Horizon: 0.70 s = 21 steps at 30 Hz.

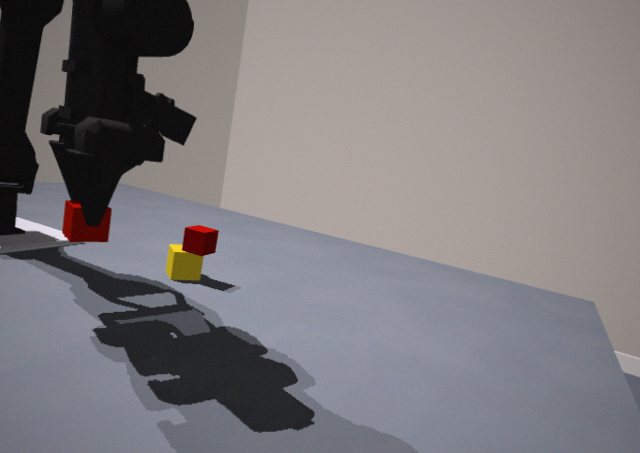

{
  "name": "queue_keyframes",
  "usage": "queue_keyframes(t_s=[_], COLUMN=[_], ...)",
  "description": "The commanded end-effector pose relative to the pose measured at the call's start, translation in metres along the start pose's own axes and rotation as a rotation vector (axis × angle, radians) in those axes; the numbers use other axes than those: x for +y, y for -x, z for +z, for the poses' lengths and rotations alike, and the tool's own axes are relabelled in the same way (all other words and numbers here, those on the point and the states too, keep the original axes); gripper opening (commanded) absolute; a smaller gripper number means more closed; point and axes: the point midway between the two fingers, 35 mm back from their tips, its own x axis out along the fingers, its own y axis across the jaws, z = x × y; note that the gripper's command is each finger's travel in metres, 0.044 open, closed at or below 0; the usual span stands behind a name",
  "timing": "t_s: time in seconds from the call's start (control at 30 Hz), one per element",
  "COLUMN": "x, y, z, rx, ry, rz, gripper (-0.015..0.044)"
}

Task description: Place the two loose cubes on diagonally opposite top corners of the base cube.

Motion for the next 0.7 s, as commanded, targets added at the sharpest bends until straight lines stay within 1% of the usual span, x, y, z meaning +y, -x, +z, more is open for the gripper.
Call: queue_keyframes(t_s=[0.0, 0.2, 0.67], x=[0.001, 0.004, 0.024], y=[0.015, 0.023, 0.023], z=[-0.001, 0.001, 0.042], rx=[0.003, 0.003, -0.002], ry=[0.004, -0.006, -0.200], rz=[-0.006, -0.006, -0.005], gripper=[0.0105, 0.0105, 0.0105])
